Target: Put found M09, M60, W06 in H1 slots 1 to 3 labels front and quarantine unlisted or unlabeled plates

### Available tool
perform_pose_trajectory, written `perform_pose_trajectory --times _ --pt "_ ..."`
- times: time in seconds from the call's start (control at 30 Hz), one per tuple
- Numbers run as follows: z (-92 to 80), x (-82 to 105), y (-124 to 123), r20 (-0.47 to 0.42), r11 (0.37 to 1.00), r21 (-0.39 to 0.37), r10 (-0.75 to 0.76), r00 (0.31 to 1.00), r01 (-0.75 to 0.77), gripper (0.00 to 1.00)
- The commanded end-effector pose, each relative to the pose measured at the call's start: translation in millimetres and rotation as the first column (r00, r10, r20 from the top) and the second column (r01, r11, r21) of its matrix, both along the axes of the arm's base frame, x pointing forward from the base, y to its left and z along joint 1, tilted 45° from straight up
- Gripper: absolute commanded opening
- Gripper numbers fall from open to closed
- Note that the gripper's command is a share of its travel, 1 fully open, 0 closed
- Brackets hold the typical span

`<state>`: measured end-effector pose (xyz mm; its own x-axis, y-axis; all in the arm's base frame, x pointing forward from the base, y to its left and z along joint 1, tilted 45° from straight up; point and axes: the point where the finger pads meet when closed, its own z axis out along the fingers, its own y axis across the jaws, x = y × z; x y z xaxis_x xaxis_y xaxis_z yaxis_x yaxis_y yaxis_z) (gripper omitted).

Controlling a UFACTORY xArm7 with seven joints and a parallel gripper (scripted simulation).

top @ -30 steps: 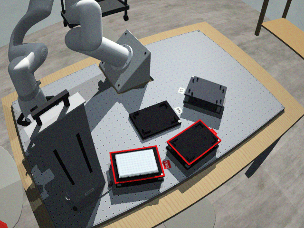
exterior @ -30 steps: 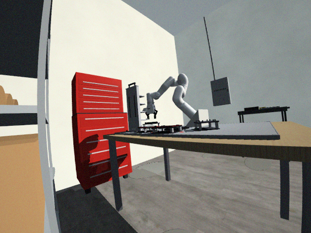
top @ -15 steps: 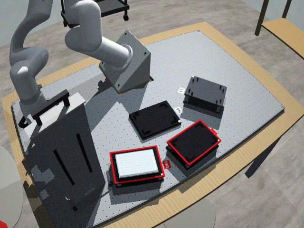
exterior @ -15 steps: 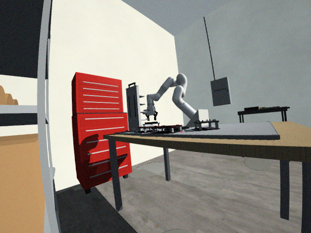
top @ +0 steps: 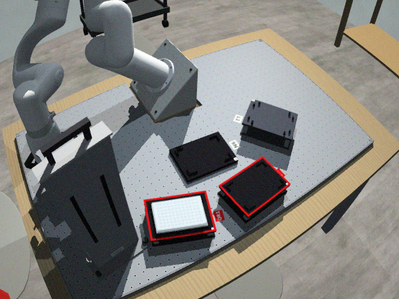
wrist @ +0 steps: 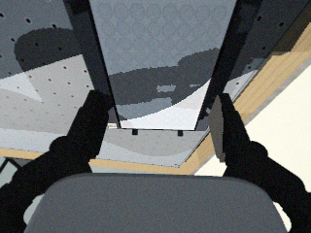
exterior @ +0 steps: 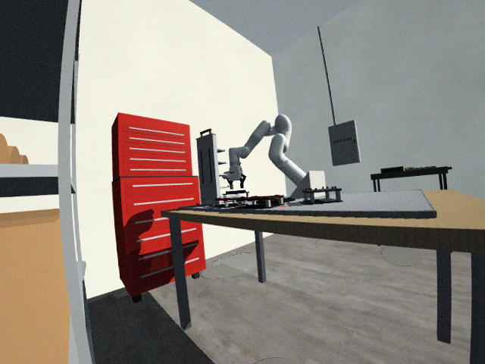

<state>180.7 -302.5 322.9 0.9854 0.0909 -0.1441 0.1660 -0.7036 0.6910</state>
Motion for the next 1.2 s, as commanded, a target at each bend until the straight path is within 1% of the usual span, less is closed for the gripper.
perform_pose_trajectory --times 0.0,0.8,1.17 --pt "-0.5 0.7 -2 0.001 1.0 -0.003 0.001 1.0 -0.001 1.0" --pt "-10.9 0.1 -12 0.001 1.0 -0.003 0.001 1.0 -0.001 1.0" --pt "-10.9 0.1 -12 0.001 1.0 -0.003 0.001 1.0 -0.001 1.0"
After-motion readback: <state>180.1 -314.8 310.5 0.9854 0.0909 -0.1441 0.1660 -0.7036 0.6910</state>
